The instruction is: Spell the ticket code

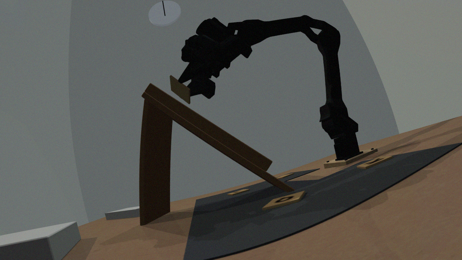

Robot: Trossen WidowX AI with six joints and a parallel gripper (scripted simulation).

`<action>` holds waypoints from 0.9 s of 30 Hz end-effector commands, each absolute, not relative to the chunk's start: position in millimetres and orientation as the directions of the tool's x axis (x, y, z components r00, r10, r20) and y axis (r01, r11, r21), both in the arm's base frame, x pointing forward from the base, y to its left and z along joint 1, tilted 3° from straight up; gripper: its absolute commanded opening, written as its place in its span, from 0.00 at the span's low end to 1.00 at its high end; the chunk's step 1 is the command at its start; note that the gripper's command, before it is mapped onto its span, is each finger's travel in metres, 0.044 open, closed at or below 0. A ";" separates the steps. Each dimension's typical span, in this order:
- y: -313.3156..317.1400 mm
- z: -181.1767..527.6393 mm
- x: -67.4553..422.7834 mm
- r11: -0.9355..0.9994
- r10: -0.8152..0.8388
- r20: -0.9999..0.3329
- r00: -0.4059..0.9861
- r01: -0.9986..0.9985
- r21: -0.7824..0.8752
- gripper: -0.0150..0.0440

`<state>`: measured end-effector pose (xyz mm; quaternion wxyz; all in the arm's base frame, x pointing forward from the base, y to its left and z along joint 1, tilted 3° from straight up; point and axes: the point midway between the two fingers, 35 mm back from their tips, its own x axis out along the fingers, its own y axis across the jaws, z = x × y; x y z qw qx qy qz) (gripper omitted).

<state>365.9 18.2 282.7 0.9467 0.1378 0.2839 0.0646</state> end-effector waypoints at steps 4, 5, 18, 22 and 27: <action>-8.8 276.6 363.0 0.969 0.167 -0.530 0.832 -0.038 0.245 0.25; -12.9 275.8 362.5 0.971 0.162 -0.531 0.832 -0.037 0.237 0.25; -79.7 263.0 346.5 0.991 0.047 -0.561 0.827 0.032 0.131 0.25; -98.3 258.4 338.8 0.995 0.008 -0.576 0.817 0.053 0.088 0.25; -116.7 253.9 330.0 0.996 -0.032 -0.590 0.807 0.075 0.048 0.25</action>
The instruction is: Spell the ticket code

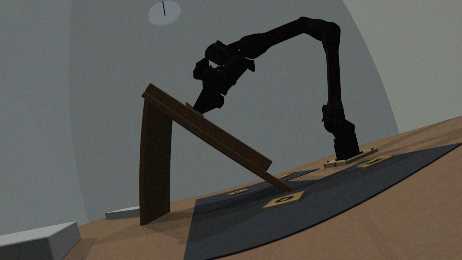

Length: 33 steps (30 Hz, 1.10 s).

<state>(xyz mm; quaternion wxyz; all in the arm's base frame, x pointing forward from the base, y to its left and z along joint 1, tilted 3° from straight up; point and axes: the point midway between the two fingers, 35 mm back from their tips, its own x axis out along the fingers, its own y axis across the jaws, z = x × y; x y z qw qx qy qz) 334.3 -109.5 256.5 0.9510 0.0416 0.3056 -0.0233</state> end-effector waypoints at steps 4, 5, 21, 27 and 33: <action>-128.4 253.5 327.3 0.991 -0.055 -0.583 0.811 0.117 0.070 0.25; -131.8 252.0 325.5 0.990 -0.059 -0.586 0.808 0.120 0.067 0.25; -190.1 225.9 283.2 0.984 -0.112 -0.641 0.759 0.174 0.033 0.25; -209.7 216.7 263.1 0.981 -0.129 -0.656 0.744 0.194 0.028 0.25; -222.8 210.3 247.3 0.978 -0.140 -0.664 0.734 0.209 0.026 0.25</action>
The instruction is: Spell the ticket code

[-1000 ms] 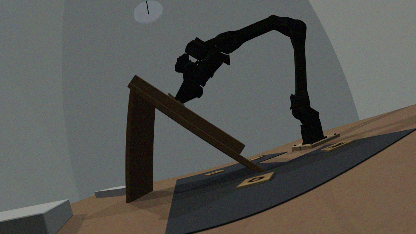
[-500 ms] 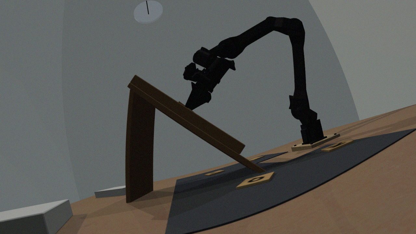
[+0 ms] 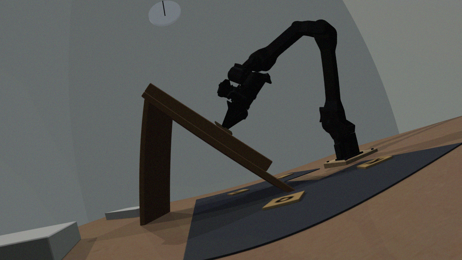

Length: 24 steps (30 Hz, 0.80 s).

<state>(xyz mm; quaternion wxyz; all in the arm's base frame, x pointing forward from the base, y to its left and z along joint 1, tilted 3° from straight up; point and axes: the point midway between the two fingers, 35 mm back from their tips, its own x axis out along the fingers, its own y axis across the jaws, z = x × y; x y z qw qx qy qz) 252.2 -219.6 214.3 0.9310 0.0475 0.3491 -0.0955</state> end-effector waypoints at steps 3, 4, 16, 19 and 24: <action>-225.0 203.8 254.9 0.978 -0.140 -0.664 0.735 0.209 0.026 0.25; -226.3 199.1 260.3 0.978 -0.140 -0.664 0.735 0.209 0.026 0.25; -229.7 179.7 283.8 0.978 -0.140 -0.661 0.737 0.209 0.026 0.25; -229.3 179.5 283.6 0.978 -0.140 -0.661 0.737 0.209 0.026 0.25; -227.3 179.2 283.4 0.978 -0.140 -0.661 0.737 0.209 0.026 0.25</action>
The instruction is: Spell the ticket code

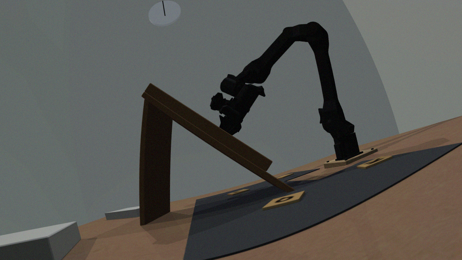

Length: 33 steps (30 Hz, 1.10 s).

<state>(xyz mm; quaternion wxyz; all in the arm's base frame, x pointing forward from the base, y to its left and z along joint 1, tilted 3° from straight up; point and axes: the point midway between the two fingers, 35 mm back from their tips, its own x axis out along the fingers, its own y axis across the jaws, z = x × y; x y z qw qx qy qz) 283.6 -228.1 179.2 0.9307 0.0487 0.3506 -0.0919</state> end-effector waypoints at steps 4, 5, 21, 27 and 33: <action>-224.8 179.1 283.5 0.978 -0.140 -0.661 0.737 0.209 0.027 0.25; -224.2 179.0 283.6 0.978 -0.140 -0.661 0.737 0.209 0.027 0.25; -215.8 179.6 285.6 0.978 -0.139 -0.661 0.737 0.209 0.027 0.25; -212.9 179.8 286.4 0.978 -0.139 -0.661 0.737 0.209 0.028 0.25; -210.0 179.8 287.2 0.977 -0.139 -0.661 0.737 0.209 0.028 0.25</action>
